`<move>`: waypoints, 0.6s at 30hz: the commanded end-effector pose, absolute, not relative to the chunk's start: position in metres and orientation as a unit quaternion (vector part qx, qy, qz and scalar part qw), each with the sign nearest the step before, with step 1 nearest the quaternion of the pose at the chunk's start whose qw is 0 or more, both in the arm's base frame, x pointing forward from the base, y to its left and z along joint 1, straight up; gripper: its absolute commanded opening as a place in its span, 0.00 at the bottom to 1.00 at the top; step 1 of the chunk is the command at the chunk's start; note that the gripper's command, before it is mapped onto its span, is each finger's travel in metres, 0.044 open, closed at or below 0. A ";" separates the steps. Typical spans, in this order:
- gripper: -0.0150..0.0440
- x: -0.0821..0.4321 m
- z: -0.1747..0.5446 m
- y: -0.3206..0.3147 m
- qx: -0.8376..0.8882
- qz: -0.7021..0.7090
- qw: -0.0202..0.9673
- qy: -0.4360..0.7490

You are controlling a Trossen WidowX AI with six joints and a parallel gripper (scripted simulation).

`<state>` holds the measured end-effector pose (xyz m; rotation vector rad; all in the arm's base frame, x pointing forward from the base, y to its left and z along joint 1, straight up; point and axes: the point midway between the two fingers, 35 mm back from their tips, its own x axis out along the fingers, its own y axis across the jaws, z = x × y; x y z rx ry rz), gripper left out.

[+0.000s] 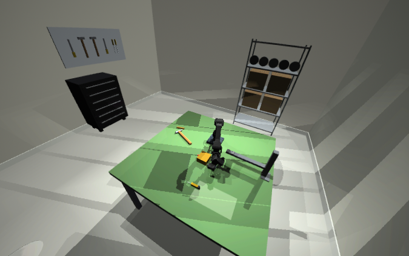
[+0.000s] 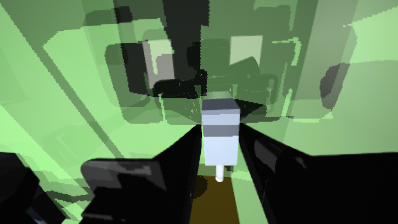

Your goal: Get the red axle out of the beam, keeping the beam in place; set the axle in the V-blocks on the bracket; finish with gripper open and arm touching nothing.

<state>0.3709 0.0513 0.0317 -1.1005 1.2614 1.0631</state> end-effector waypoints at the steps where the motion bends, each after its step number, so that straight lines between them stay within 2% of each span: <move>1: 0.65 0.371 0.032 0.051 -0.465 0.448 0.548 0.532; 9: 1.00 0.371 0.044 0.051 -0.467 0.450 0.547 0.529; 18: 1.00 0.370 0.059 0.051 -0.467 0.450 0.547 0.529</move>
